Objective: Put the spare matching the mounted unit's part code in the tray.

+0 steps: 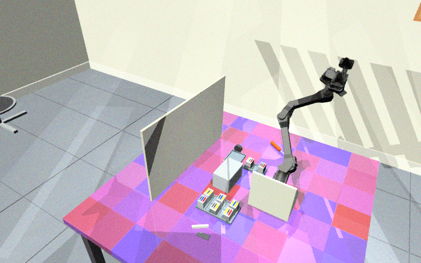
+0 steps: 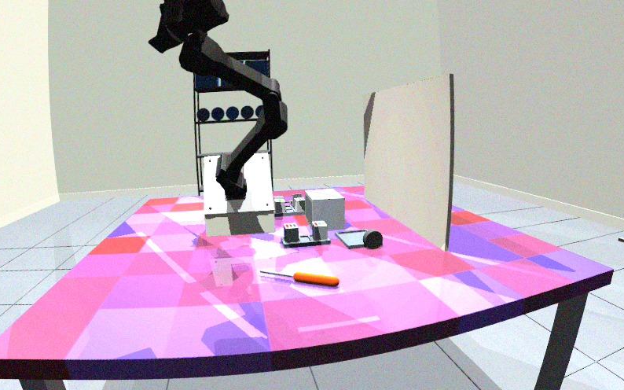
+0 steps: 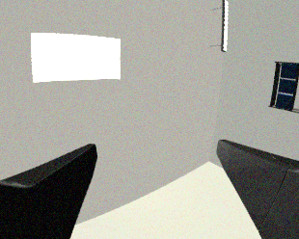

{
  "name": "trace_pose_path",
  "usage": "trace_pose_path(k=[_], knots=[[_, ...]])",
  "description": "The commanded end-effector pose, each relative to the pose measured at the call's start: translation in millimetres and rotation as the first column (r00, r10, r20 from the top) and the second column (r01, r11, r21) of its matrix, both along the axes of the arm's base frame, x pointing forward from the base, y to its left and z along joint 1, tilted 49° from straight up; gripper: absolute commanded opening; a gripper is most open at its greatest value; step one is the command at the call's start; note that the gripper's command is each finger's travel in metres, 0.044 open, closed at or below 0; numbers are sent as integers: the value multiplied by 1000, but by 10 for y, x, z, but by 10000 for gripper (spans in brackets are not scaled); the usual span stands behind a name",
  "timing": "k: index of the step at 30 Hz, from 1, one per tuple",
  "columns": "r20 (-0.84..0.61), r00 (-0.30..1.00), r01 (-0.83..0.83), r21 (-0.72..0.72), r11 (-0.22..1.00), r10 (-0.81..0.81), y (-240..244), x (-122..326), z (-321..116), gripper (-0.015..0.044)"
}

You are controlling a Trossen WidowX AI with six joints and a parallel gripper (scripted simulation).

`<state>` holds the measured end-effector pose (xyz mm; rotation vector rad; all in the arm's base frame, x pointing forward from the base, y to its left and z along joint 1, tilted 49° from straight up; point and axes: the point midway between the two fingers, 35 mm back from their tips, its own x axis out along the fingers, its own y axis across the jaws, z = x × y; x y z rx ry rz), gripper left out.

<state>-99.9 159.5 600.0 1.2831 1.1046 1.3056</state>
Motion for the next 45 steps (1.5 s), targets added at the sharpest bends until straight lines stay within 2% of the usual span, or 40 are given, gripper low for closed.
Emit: trace_pose_path(k=[1, 7, 10, 16, 19, 26, 35, 40, 45], knots=[[0, 1000, 0, 0, 1000, 0, 0, 0, 0, 426], [3, 1000, 2, 1, 1000, -2, 4, -3, 0, 440], [52, 998, 36, 12, 999, -37, 60, -47, -10, 440], [259, 950, 169, 50, 984, -176, 378, -199, -101, 440], [334, 922, 178, 87, 980, -197, 466, -240, -136, 440], [588, 749, 353, 37, 935, -306, 1156, -321, -514, 440], [747, 576, 525, -27, 851, -332, 1889, 85, -979, 440], [816, 510, 596, -106, 796, -273, 2289, 427, -1393, 440], [886, 431, 703, -210, 679, -172, 2616, 977, -1887, 440]])
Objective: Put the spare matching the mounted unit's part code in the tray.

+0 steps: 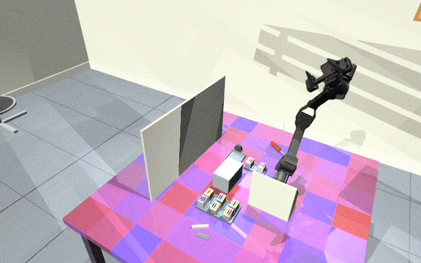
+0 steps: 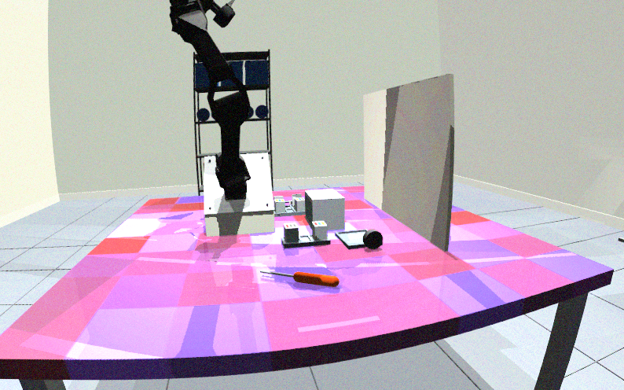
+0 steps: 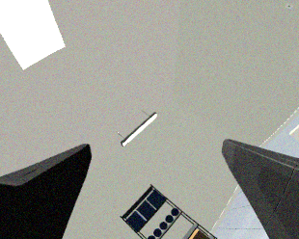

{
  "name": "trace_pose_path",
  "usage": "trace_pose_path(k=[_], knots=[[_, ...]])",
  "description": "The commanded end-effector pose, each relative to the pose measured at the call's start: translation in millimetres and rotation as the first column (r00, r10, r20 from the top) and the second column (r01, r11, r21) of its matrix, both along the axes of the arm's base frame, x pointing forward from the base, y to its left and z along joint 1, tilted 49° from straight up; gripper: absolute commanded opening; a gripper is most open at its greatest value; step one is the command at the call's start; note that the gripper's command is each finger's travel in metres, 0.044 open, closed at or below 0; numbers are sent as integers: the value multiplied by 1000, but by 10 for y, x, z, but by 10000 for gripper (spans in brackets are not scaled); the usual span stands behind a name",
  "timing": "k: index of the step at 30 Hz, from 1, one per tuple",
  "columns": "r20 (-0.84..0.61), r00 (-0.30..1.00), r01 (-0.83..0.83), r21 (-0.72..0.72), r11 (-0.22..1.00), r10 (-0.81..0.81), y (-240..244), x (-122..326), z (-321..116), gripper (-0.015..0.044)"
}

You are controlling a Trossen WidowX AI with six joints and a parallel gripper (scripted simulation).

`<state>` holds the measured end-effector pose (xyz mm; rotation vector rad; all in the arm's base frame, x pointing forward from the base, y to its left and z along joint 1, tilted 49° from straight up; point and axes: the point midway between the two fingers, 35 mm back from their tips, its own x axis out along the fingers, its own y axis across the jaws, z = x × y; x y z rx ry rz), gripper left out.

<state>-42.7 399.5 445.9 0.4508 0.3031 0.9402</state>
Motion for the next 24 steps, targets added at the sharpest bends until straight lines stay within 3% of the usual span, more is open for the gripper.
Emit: trace_pose_path(k=[1, 12, 24], knots=[[47, 993, 119, -166, 979, -113, 259, 525, -443, 440], [125, 923, 375, -499, 782, -363, 287, 1905, -1425, 440], [155, 782, 438, -825, 356, -603, -591, 3300, -2472, 440]])
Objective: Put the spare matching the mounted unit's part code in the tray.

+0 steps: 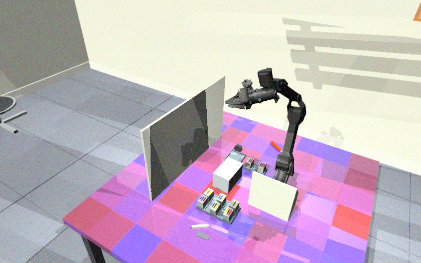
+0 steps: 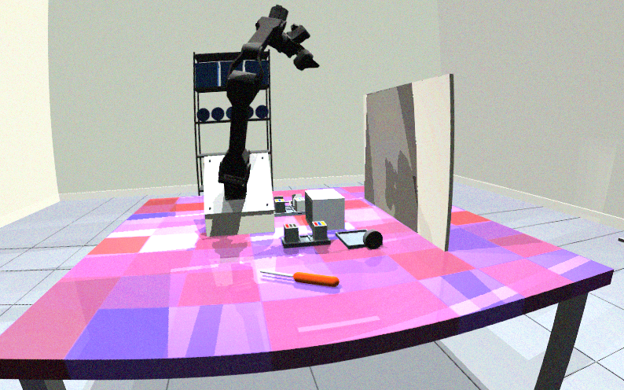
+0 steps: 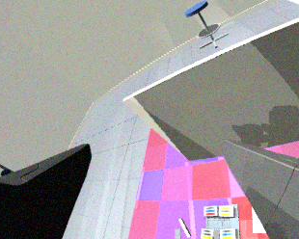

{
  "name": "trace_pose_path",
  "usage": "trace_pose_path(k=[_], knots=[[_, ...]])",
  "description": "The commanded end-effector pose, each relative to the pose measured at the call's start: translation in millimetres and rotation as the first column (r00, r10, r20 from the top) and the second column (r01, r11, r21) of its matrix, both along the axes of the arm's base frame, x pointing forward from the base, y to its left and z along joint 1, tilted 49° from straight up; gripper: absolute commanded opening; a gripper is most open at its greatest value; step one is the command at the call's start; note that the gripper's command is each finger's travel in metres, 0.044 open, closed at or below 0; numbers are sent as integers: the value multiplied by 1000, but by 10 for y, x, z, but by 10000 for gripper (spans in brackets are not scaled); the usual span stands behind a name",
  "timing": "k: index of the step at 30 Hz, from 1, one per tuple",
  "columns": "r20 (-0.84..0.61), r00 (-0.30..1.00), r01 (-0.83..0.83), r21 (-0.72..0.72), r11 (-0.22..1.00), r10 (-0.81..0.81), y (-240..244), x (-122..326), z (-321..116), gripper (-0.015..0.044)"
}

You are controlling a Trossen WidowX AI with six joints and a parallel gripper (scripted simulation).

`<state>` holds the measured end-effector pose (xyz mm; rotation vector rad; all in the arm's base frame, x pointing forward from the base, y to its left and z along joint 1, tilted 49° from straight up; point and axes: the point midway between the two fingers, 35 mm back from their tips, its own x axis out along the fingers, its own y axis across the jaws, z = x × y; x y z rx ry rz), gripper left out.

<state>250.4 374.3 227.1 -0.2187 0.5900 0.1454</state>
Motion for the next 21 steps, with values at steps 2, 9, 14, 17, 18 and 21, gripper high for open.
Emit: trace_pose_path(k=[2, 9, 14, 17, 18, 21], knots=[[-107, 978, 157, -191, 969, -179, -555, 548, -447, 440], [-227, 875, 296, -446, 844, -427, -1443, 1016, -962, 440], [-303, 737, 335, -613, 715, -605, -2167, 1176, -1268, 440], [-340, 623, 329, -703, 631, -704, -2620, 1195, -1424, 440], [-350, 585, 322, -728, 606, -732, -2756, 1190, -1465, 440], [-362, 530, 309, -760, 572, -767, -2941, 1174, -1518, 440]])
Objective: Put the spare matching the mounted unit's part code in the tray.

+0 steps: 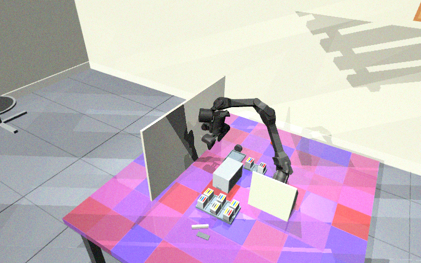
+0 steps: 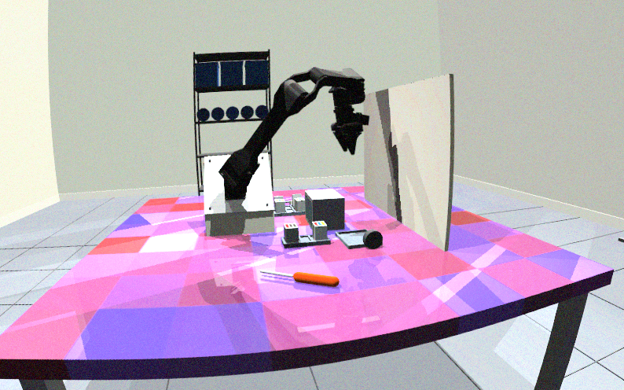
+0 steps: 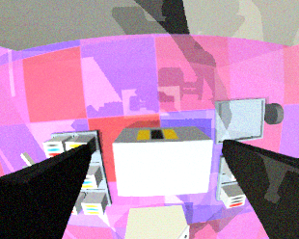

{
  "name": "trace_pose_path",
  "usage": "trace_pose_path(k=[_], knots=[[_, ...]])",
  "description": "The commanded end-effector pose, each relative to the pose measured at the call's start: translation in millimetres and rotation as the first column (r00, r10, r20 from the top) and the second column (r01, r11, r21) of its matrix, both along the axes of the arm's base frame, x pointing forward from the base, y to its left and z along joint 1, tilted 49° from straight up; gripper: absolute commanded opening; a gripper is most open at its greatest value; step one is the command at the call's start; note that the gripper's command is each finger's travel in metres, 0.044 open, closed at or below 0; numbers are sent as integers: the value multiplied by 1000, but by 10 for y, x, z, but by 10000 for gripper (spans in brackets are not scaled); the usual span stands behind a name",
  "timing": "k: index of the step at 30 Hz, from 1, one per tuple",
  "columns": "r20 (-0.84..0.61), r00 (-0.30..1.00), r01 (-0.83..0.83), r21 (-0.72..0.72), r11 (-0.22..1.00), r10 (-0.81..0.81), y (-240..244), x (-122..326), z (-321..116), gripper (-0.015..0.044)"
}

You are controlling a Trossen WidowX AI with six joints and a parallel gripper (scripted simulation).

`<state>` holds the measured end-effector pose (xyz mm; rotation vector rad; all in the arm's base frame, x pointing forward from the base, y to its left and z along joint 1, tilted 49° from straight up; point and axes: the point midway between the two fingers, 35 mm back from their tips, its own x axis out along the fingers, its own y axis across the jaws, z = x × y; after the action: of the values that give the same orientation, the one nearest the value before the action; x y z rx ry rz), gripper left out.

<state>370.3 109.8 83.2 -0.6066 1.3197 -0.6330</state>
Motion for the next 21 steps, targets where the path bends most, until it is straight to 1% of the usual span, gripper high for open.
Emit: trace_pose_path(k=[1, 19, 21], knots=[[-90, 992, 83, -39, 996, -86, -297, -25, -79, 440], [-90, 992, 83, -39, 996, -86, -297, -25, -79, 440], [-143, 989, 33, -42, 999, -39, -254, -32, -160, 440]])
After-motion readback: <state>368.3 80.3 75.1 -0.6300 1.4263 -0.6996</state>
